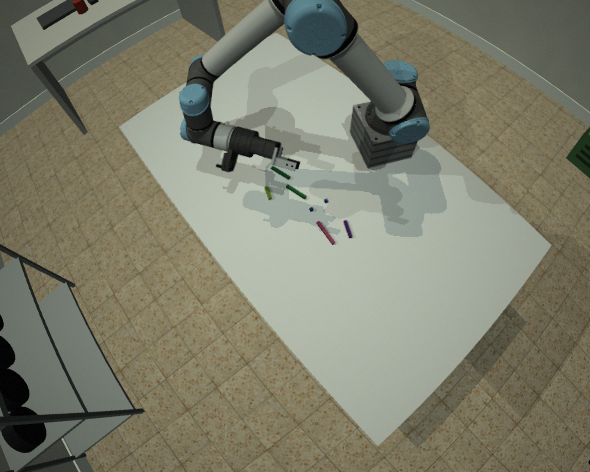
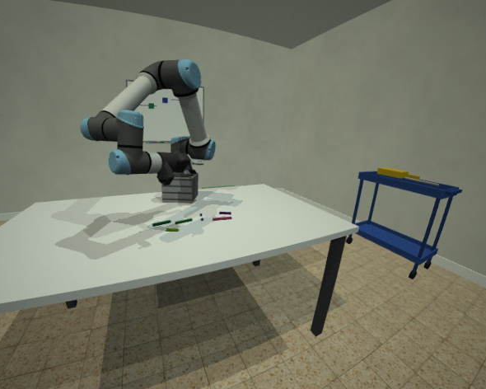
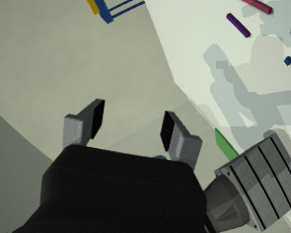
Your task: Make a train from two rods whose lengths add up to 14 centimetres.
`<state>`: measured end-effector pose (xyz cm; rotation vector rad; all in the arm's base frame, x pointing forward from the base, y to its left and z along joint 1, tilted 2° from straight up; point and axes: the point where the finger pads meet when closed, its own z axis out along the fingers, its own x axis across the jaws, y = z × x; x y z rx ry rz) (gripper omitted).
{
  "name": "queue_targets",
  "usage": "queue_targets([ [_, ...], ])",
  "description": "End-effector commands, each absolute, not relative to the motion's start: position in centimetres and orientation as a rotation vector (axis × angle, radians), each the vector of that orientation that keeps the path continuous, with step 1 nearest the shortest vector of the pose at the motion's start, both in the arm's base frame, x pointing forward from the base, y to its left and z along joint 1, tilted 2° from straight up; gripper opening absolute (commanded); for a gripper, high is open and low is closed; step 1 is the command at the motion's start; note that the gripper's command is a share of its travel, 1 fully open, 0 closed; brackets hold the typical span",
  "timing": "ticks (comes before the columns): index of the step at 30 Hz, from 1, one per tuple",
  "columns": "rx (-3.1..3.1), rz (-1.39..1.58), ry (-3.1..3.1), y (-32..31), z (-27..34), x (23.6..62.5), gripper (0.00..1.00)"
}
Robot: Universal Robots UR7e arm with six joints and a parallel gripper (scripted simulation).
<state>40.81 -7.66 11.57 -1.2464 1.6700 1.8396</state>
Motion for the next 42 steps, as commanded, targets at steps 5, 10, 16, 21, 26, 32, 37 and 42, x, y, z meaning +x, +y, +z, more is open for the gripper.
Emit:
queue_targets([
  [5,-1.318,1.808,1.721,-6.4,9.8,40.2,1.0],
  [10,-1.406,1.761,1.787,-5.0,7.6,39.4,1.0],
  [16,-1.541,1.665,1.891,-3.1,4.3,38.2,1.0],
  [21,-1.616,1.598,1.951,-2.1,2.4,37.6,1.0],
  [26,-1.743,1.452,2.056,-0.6,-0.6,36.6,1.0],
  [32,-1.881,1.225,2.179,1.1,-3.8,35.4,1.0],
  [37,-1.937,1.095,2.234,1.8,-5.1,34.9,1.0],
  [42,-2.006,0.865,2.308,2.8,-6.6,34.2,1.0],
])
